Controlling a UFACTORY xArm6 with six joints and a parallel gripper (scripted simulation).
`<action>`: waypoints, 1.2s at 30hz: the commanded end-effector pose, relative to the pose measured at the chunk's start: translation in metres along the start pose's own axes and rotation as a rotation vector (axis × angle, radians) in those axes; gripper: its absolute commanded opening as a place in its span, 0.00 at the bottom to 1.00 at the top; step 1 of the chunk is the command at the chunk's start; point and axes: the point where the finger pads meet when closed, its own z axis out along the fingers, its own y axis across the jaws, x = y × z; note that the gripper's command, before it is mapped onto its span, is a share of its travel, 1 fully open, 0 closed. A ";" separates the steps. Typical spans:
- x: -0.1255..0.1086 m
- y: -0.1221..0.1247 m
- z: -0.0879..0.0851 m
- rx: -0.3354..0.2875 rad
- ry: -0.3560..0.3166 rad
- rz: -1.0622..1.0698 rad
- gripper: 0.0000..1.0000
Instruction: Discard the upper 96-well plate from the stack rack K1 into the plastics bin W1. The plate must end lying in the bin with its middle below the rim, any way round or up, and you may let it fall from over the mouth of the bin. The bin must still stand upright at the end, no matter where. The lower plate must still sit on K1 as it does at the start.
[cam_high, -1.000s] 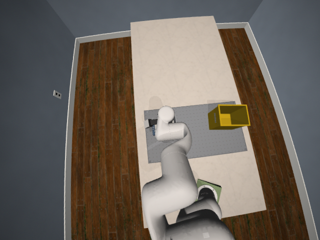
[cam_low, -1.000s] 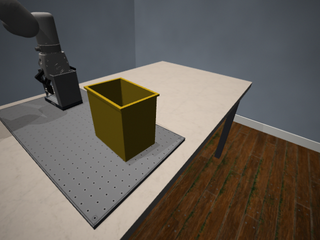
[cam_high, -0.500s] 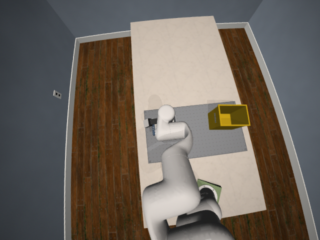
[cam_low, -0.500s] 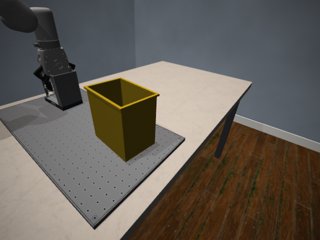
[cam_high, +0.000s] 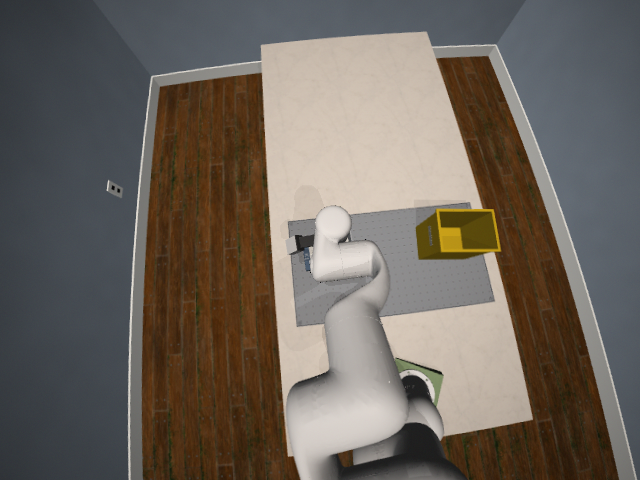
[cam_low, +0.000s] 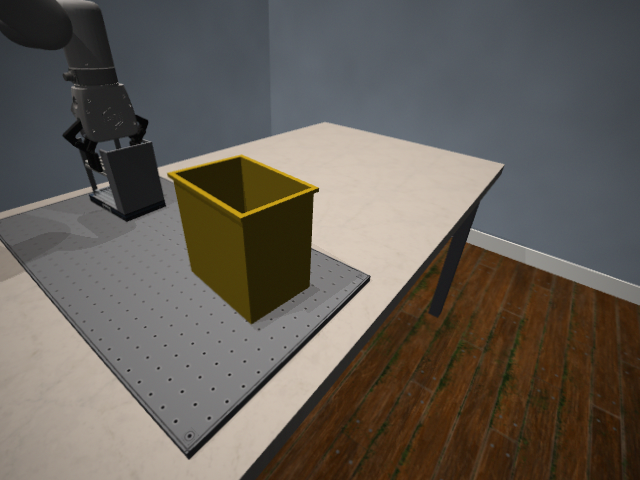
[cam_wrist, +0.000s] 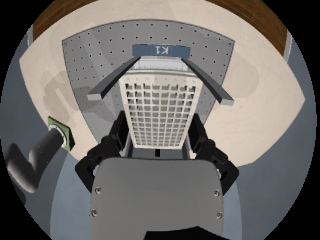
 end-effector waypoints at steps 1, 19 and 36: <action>0.001 0.001 -0.005 -0.004 0.001 -0.001 0.00; 0.000 0.001 -0.031 -0.004 0.001 -0.001 0.00; 0.000 0.001 -0.056 -0.004 0.001 -0.001 0.00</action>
